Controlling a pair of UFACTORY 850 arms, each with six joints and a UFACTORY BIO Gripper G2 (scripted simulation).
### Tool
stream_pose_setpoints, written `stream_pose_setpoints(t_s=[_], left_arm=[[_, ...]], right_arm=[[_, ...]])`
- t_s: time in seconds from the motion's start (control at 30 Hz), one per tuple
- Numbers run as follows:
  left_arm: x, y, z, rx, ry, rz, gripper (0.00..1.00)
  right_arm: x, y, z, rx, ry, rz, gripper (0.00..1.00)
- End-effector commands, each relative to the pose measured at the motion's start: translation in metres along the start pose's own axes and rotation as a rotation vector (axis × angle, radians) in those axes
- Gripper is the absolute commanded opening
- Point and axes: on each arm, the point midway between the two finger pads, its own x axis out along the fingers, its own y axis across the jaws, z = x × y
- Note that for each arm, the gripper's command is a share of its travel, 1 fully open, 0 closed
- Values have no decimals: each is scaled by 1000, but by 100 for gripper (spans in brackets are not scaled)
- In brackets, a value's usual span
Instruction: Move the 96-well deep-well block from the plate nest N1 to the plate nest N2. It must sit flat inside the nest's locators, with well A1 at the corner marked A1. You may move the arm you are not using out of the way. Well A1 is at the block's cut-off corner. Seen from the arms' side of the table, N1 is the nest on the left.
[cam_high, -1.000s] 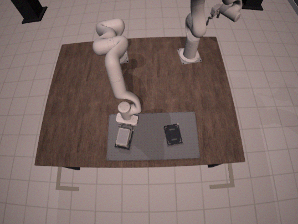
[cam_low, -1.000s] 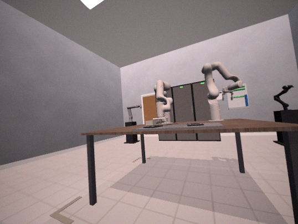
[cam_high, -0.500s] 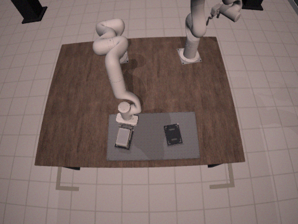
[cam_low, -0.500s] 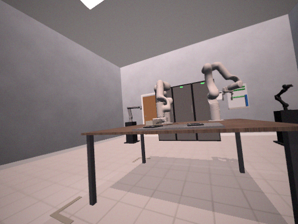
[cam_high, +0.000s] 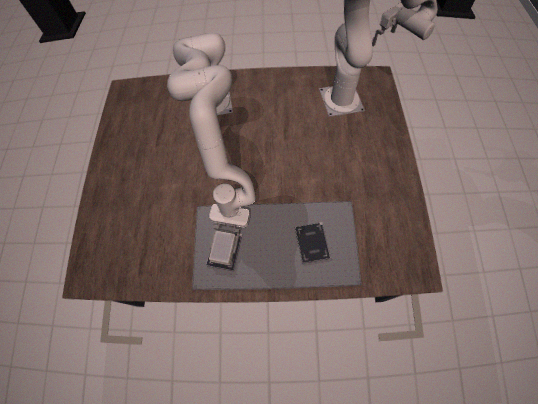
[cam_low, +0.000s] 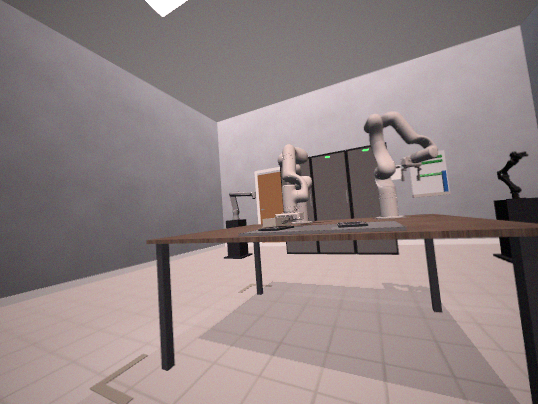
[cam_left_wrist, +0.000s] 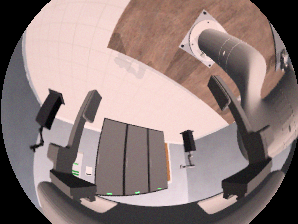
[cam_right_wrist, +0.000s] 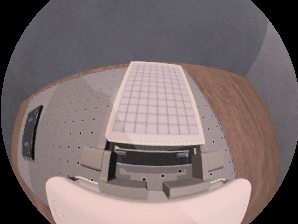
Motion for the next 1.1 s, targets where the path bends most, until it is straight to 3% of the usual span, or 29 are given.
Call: stream_pose_setpoints(t_s=[0.0, 1.07], left_arm=[[0, 0, 0, 0, 0, 1, 100], [0, 0, 0, 0, 0, 1, 100]], right_arm=[[1, 0, 1, 1, -2, 0, 0], [1, 0, -4, 1, -2, 0, 0]])
